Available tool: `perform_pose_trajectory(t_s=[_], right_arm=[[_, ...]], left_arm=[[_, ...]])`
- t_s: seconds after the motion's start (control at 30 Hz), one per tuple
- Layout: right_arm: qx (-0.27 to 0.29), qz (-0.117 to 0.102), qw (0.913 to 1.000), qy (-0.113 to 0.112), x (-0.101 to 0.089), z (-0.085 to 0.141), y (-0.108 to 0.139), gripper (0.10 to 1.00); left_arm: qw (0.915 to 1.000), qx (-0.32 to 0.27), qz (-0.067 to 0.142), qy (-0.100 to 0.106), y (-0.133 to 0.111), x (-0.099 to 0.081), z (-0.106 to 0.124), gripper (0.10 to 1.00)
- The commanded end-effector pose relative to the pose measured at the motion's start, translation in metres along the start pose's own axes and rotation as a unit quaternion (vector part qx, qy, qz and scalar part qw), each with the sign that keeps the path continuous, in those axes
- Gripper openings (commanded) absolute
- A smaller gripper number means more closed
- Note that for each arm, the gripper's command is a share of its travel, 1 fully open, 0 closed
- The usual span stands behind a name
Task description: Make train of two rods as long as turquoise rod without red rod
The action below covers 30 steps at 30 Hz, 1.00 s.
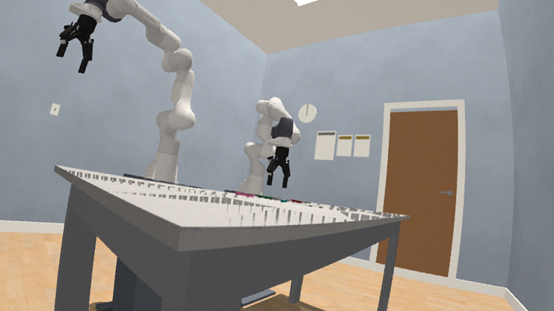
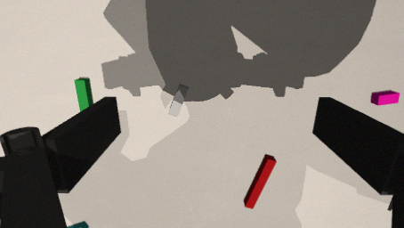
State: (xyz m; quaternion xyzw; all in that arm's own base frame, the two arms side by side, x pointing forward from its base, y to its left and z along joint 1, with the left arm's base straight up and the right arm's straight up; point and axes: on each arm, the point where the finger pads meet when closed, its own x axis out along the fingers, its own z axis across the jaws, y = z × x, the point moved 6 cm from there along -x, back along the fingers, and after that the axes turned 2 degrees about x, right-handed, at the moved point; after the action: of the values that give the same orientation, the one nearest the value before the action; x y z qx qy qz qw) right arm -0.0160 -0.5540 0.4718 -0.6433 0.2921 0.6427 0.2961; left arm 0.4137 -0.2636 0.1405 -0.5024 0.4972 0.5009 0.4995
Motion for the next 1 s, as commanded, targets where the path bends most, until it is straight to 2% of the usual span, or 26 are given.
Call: perform_pose_trajectory(t_s=[0.0,0.7,0.8,0.97], right_arm=[[-0.003,0.003,1.0000,0.001,-0.0012,0.0011,0.0016,1.000],[-0.003,0.003,1.0000,0.001,-0.0012,0.0011,0.0016,1.000],[-0.003,0.003,1.0000,0.001,-0.0012,0.0011,0.0016,1.000],[-0.003,0.003,1.0000,0.001,-0.0012,0.0011,0.0016,1.000]], left_arm=[[1.0000,0.000,0.002,0.000,0.0003,0.0005,0.0000,1.000],[1.0000,-0.004,0.002,0.000,0.0000,0.0005,0.0001,1.000],[0.9996,-0.028,0.002,0.000,-0.0015,0.0004,0.0004,1.000],[0.9937,-0.112,0.002,0.000,-0.0068,0.0002,0.0017,1.000]])
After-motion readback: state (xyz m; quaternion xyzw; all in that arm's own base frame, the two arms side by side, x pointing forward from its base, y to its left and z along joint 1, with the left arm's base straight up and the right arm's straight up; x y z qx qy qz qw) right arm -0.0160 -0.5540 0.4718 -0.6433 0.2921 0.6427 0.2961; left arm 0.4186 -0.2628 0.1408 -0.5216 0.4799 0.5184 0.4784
